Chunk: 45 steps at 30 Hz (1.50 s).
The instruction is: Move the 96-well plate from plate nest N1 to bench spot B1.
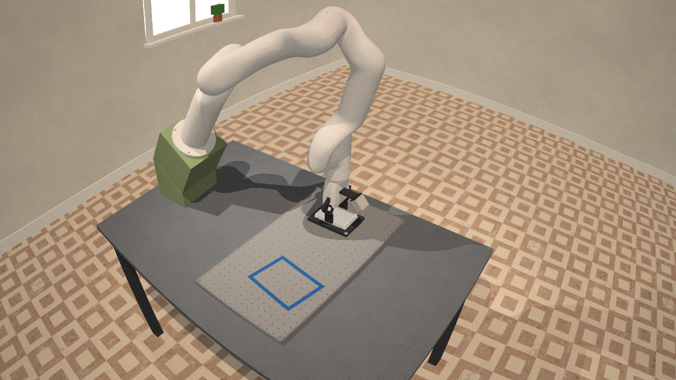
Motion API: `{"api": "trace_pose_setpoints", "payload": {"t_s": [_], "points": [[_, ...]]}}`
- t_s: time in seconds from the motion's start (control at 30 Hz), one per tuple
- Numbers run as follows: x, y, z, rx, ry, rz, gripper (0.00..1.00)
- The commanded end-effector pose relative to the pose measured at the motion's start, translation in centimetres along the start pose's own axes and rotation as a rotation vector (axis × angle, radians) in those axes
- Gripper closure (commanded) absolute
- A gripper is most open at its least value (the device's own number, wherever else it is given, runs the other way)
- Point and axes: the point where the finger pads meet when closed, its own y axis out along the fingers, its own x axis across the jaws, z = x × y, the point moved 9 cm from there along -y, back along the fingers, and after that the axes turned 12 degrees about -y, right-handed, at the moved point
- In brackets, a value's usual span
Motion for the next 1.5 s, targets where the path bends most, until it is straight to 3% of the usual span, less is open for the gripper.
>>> {"api": "trace_pose_setpoints", "payload": {"t_s": [0.0, 0.97, 1.47], "points": [[-0.01, -0.03, 0.05, 0.001, 0.0, 0.0, 1.0], [-0.01, -0.03, 0.05, 0.001, 0.0, 0.0, 1.0], [-0.01, -0.97, 0.05, 0.001, 0.0, 0.0, 1.0]]}}
